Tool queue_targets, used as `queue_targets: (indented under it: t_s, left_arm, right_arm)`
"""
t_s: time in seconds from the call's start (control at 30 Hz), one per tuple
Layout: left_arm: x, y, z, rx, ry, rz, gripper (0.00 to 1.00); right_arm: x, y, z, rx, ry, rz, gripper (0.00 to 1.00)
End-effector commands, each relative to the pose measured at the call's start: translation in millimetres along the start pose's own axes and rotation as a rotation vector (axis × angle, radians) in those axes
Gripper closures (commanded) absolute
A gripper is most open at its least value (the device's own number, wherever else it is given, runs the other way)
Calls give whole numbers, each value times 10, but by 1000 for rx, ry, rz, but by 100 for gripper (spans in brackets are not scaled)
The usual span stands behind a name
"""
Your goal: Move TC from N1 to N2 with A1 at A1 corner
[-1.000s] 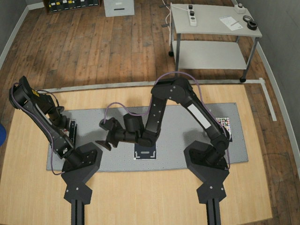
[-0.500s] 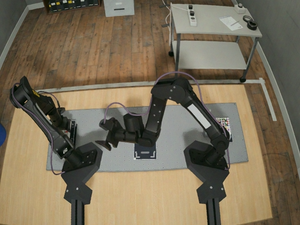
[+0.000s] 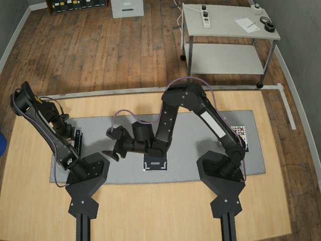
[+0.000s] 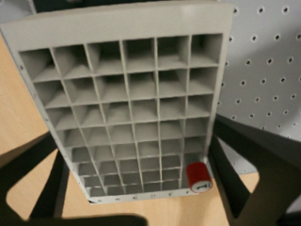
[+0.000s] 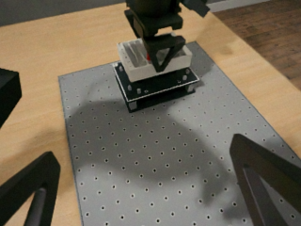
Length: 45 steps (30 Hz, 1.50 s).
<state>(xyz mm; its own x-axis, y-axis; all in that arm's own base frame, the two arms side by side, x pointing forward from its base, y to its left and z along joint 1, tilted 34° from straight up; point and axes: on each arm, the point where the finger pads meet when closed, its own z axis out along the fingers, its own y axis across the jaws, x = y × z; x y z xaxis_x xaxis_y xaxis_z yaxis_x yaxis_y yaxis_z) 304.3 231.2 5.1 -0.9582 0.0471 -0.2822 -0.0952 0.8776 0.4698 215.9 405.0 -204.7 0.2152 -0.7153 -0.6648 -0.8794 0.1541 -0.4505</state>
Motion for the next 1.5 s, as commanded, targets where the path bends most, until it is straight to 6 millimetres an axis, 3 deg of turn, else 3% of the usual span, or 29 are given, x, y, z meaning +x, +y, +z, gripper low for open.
queue_targets:
  t_s: [0.0, 1.0, 1.17, 1.3, 1.4, 1.47]
  left_arm:
    - [-177, 34, -18, -7, -46, 11, 16]
    - [-217, 76, 73, -12, -57, 6, 16]
    - [-67, 8, 78, -4, -21, 4, 16]
    - [-62, 3, 135, -3, -30, 6, 16]
    - [-62, 1, 148, -3, -32, 7, 16]
    - [-179, 40, 161, -12, -55, 7, 16]
  right_arm:
    - [-271, -51, 45, 13, -75, -6, 0]
    - [-271, -51, 45, 13, -75, -6, 0]
    - [-271, -51, 45, 13, -75, -6, 0]
    - [-271, -51, 45, 13, -75, -6, 0]
    - [-271, -51, 45, 13, -75, -6, 0]
    - [-271, -51, 45, 13, -75, -6, 0]
